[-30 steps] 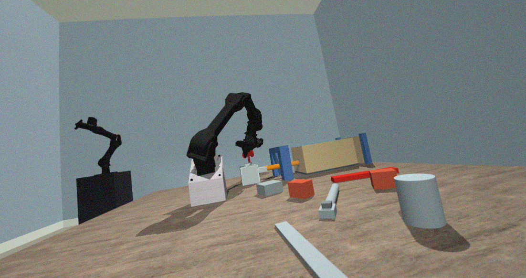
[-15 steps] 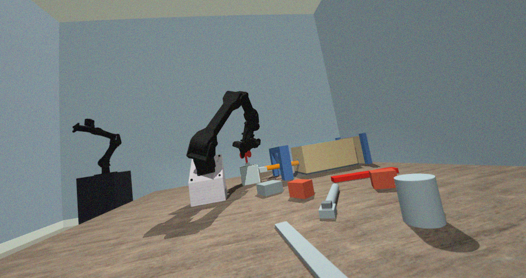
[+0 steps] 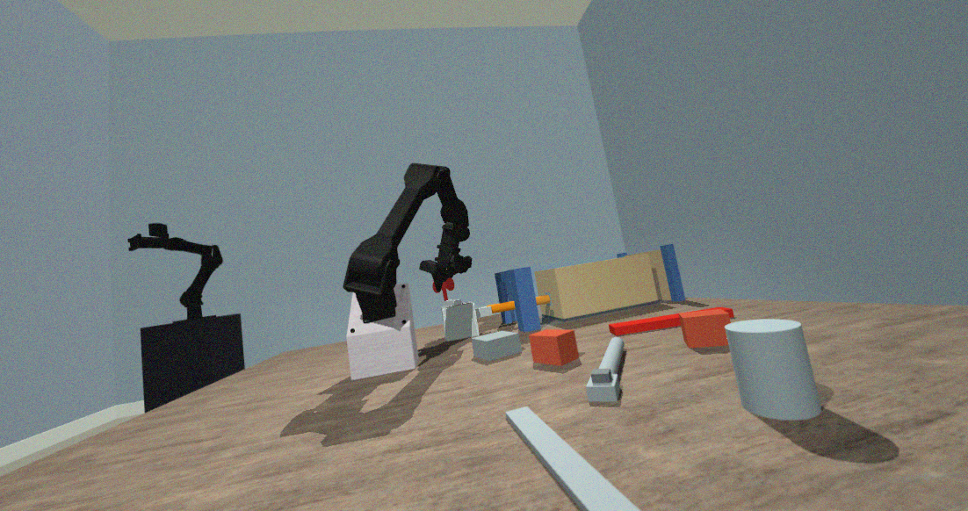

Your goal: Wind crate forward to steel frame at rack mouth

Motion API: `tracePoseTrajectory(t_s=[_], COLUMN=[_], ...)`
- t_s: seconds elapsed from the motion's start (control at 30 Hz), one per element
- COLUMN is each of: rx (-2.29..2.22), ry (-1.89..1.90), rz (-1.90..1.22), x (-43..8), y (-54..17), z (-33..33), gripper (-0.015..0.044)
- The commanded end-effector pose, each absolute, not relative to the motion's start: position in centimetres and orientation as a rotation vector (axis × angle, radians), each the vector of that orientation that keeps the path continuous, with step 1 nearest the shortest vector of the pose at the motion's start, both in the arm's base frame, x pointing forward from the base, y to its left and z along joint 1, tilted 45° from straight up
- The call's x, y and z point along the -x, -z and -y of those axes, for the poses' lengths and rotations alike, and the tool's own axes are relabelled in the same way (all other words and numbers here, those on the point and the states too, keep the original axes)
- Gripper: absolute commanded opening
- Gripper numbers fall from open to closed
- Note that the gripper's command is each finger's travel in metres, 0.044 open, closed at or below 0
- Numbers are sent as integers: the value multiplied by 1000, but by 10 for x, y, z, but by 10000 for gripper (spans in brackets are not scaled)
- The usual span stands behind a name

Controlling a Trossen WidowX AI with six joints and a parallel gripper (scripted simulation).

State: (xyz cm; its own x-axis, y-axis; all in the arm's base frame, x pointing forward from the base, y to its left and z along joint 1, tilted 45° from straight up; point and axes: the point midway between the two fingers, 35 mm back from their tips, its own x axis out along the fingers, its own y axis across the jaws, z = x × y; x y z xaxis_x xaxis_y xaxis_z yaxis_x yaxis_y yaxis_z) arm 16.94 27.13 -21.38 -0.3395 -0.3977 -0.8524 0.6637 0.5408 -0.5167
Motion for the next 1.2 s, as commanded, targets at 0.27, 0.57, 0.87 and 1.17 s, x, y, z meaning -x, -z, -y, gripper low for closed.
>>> tracePoseTrajectory(t_s=[0.27, 0.57, 0.87, 1.17], rx=[-202, -202, -201, -200], ry=[1128, 1128, 1129, 1130], rz=[-1601, -1601, -1601, -1602], x=[-137, -126, -115, -107], y=[206, 200, 193, 185], z=[-261, -256, -248, -240], gripper=[0, 0, 0, 0])
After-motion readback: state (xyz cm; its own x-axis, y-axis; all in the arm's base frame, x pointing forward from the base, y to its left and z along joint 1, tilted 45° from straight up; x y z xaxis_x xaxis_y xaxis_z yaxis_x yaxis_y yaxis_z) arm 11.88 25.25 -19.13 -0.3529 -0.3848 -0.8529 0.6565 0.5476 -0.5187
